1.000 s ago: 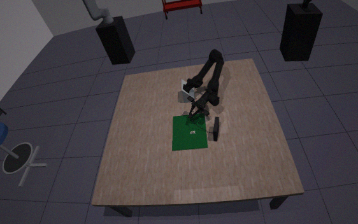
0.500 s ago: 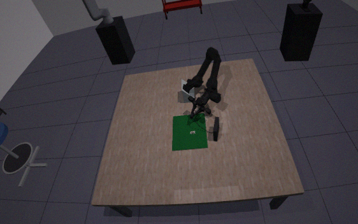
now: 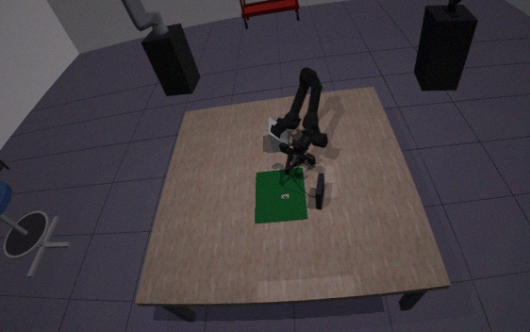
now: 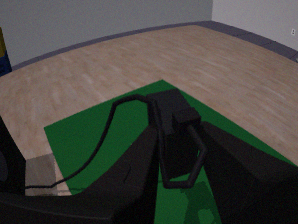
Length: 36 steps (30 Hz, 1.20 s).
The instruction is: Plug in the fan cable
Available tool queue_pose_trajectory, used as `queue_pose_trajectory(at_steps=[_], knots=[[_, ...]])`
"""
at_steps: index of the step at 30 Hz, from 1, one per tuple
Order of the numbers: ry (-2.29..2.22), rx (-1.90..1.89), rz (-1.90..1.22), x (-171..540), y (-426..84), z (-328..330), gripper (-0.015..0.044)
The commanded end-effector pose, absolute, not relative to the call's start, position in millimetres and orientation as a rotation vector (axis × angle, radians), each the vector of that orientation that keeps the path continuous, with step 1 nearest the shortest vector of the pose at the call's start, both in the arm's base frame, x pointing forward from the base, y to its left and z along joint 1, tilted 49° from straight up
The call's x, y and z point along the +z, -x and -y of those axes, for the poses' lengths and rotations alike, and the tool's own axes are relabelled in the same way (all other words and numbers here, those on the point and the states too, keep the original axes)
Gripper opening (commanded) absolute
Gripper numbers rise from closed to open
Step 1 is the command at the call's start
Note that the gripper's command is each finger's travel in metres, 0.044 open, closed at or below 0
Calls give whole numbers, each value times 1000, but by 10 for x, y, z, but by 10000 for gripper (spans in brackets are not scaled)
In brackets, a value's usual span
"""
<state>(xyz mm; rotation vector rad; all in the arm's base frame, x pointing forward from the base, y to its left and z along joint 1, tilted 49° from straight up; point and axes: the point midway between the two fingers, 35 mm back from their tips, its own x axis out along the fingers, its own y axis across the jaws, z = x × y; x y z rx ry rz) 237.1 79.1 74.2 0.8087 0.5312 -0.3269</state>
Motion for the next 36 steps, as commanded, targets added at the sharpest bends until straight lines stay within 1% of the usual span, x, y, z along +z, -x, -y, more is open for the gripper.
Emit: queue_pose_trajectory(at_steps=[1,36], knots=[[-850,-326,-483,773,-2354,-780,0],[-833,-328,-504,785,-2345,-773,0]])
